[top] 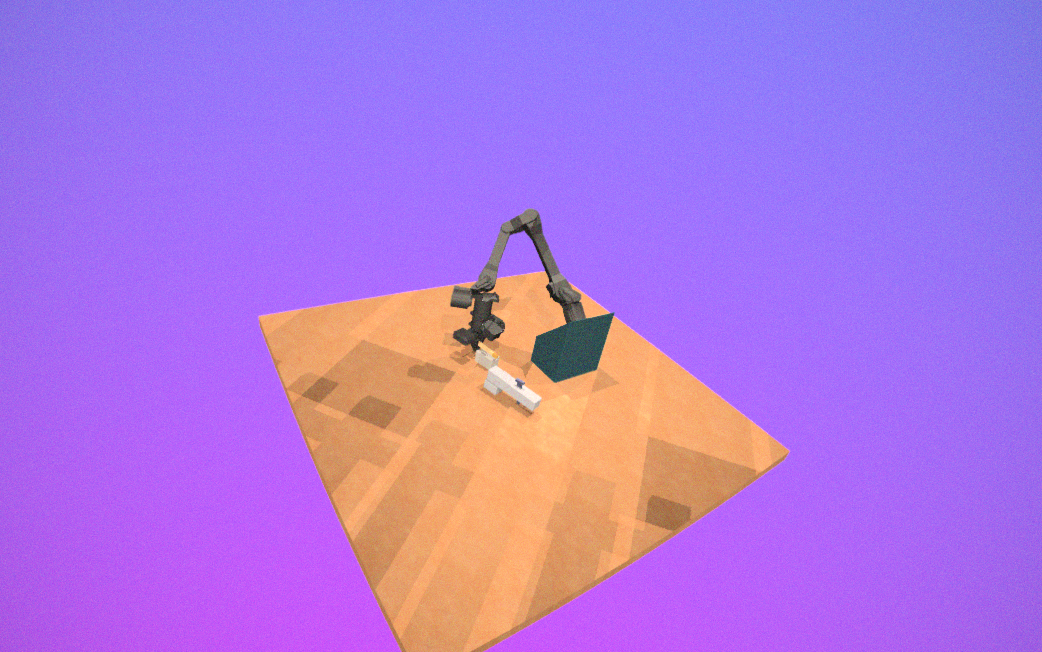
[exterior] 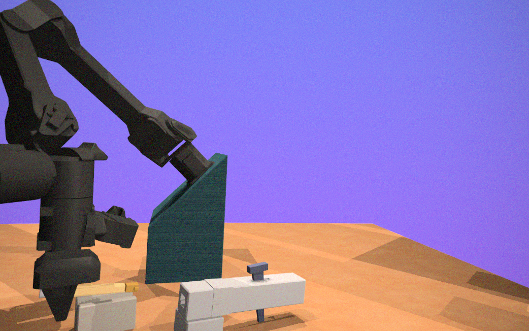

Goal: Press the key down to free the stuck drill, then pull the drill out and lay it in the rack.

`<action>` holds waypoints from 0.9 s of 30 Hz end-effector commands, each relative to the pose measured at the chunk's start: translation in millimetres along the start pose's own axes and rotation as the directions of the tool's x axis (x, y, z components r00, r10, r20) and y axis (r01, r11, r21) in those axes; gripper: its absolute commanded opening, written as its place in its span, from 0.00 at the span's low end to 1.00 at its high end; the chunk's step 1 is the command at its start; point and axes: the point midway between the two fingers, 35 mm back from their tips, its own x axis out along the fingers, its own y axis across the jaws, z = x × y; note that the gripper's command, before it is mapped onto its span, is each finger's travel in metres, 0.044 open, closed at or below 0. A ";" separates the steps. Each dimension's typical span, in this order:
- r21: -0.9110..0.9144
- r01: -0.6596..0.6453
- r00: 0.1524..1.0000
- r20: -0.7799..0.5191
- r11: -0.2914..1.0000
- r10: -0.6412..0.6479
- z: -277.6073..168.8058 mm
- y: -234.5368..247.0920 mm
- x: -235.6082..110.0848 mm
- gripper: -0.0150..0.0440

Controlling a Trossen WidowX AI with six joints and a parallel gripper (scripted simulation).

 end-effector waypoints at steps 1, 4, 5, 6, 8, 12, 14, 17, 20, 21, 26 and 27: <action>-0.008 0.000 1.000 0.006 1.000 0.000 0.9 0.0 6.2 0.25; -0.008 0.000 1.000 0.006 1.000 0.000 0.7 0.1 9.3 0.25; -0.008 0.000 1.000 0.006 1.000 0.000 0.6 0.1 10.3 0.25; -0.008 0.000 1.000 0.006 1.000 0.000 0.6 0.1 11.3 0.25; -0.008 0.000 1.000 0.006 1.000 0.000 0.6 0.1 13.2 0.25; -0.008 0.000 1.000 0.006 1.000 0.000 0.9 -0.1 16.9 0.25; -0.008 0.000 1.000 0.006 1.000 0.000 1.2 -0.1 18.7 0.25; -0.008 0.000 1.000 0.006 1.000 0.000 1.9 0.0 21.2 0.25; -0.008 0.000 1.000 0.006 1.000 0.000 2.8 0.1 22.3 0.25; -0.009 0.000 1.000 0.006 1.000 0.000 3.0 0.1 22.5 0.25; -0.009 0.000 1.000 0.006 1.000 0.000 3.7 0.4 23.4 0.25; -0.009 0.000 1.000 0.006 1.000 0.000 3.9 0.5 23.6 0.25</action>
